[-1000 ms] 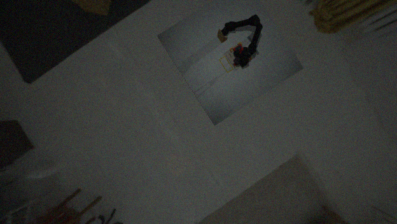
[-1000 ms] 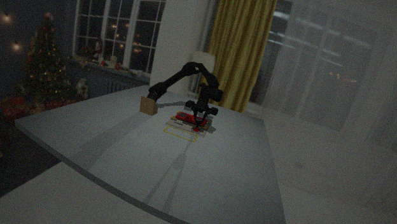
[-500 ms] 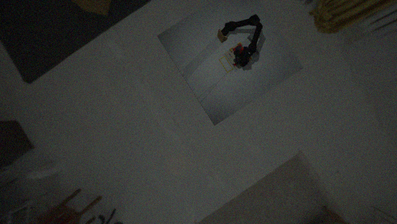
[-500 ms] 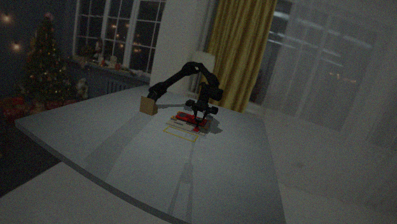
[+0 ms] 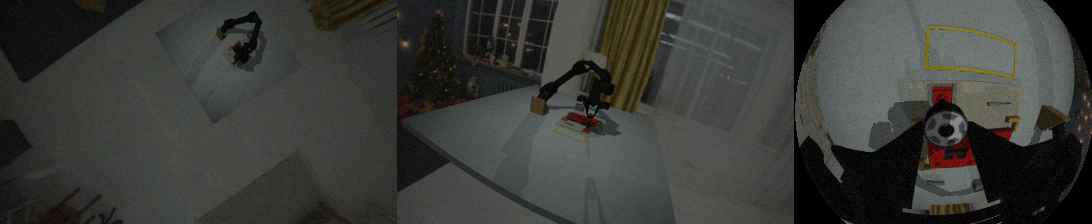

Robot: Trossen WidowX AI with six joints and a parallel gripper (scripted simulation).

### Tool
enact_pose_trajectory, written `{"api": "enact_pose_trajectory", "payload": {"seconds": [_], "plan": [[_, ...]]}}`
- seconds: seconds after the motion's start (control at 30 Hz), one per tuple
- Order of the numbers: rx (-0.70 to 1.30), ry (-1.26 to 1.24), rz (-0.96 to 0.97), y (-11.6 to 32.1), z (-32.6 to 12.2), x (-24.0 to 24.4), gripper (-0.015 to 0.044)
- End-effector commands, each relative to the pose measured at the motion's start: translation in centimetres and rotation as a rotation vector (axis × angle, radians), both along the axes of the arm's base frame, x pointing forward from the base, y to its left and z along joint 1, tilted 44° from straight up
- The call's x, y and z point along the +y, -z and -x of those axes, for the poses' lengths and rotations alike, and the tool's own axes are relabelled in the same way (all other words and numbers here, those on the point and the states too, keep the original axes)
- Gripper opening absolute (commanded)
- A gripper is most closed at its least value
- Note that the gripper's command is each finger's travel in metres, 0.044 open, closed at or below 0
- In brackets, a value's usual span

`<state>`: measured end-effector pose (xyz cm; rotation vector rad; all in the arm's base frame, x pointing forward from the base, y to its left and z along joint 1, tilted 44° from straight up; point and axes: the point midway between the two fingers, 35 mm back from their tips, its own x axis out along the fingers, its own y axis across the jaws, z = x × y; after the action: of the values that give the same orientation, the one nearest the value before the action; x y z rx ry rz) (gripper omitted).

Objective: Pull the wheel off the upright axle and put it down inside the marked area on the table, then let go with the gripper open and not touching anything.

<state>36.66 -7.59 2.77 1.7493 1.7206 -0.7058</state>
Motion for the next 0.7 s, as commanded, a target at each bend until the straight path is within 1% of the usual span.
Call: {"api": "enact_pose_trajectory", "payload": {"seconds": [0.0,0.47,0.67], "plan": [[0.007,-0.001,0.003,1.2,0.9,-1.2,0.0000],[0.008,-0.007,0.005,5.9,5.9,-6.6,0.0000],[0.008,-0.007,0.004,6.3,6.1,-6.6,0.0000]]}}
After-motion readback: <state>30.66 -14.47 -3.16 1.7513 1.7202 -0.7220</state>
